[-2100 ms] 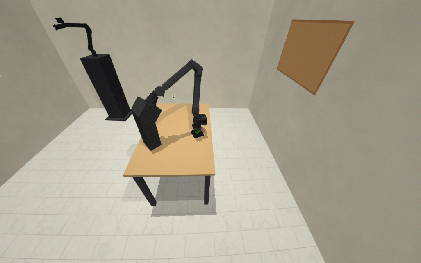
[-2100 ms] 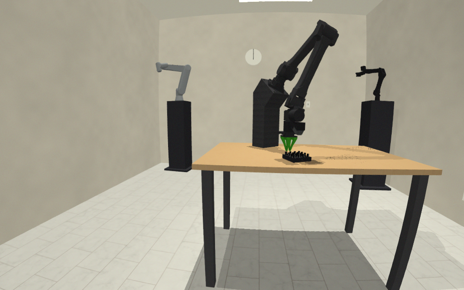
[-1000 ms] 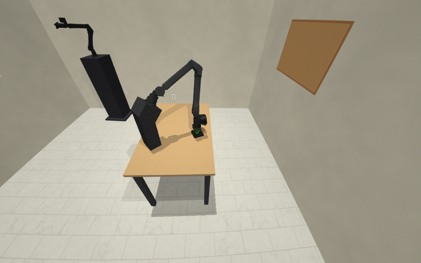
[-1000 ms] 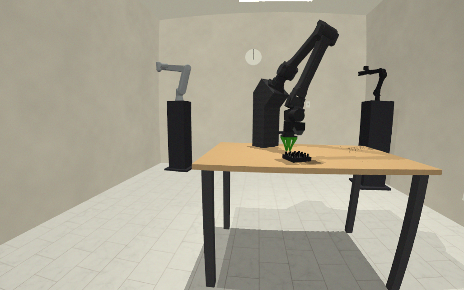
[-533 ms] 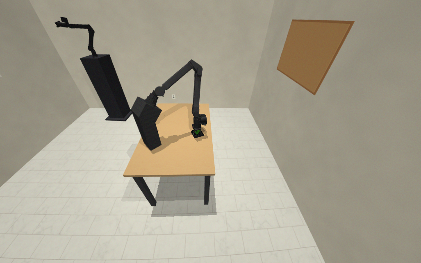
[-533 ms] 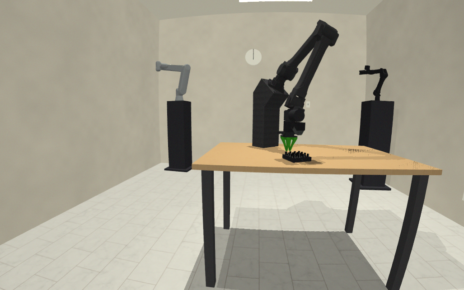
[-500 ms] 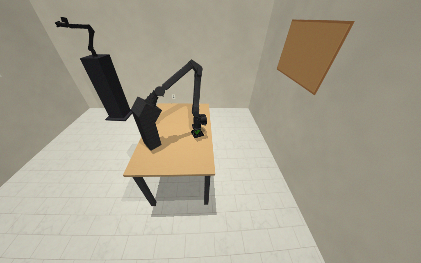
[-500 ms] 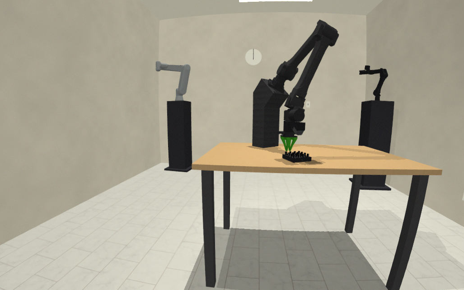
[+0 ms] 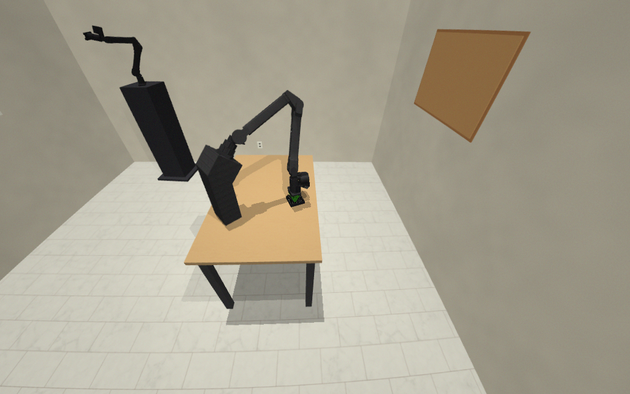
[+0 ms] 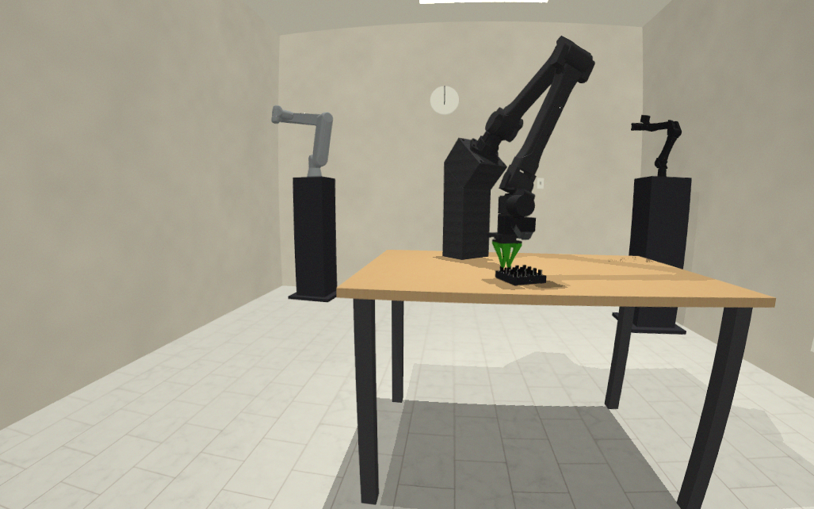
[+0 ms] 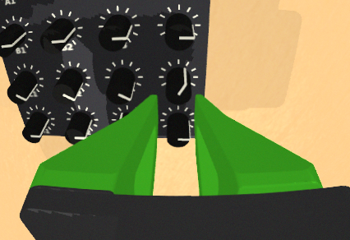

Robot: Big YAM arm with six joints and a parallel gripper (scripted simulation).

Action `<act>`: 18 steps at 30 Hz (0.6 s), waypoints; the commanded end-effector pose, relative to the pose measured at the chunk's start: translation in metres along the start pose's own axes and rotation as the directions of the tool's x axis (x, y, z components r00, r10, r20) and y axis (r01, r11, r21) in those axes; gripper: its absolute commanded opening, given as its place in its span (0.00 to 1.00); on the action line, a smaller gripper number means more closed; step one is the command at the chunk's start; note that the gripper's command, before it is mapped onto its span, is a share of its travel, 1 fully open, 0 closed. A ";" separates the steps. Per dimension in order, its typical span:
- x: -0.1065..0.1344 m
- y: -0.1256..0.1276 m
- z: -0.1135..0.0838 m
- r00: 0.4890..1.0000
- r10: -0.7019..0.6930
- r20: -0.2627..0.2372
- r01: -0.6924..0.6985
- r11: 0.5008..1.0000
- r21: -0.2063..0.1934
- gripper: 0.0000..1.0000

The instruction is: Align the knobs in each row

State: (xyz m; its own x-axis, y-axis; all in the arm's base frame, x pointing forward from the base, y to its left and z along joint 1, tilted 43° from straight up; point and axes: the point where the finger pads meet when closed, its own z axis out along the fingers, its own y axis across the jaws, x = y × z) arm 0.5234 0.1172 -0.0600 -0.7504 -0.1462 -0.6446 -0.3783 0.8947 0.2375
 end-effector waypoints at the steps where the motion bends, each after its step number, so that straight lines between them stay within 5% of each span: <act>1: -0.003 0.004 0.008 1.000 0.000 0.008 0.000 1.000 -0.004 0.18; 18: -0.002 0.002 0.012 1.000 0.001 0.007 -0.001 1.000 -0.003 0.18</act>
State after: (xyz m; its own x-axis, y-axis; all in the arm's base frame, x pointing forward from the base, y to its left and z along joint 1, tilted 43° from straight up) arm 0.5265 0.1196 -0.0657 -0.7524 -0.1462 -0.6423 -0.3775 0.8948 0.2385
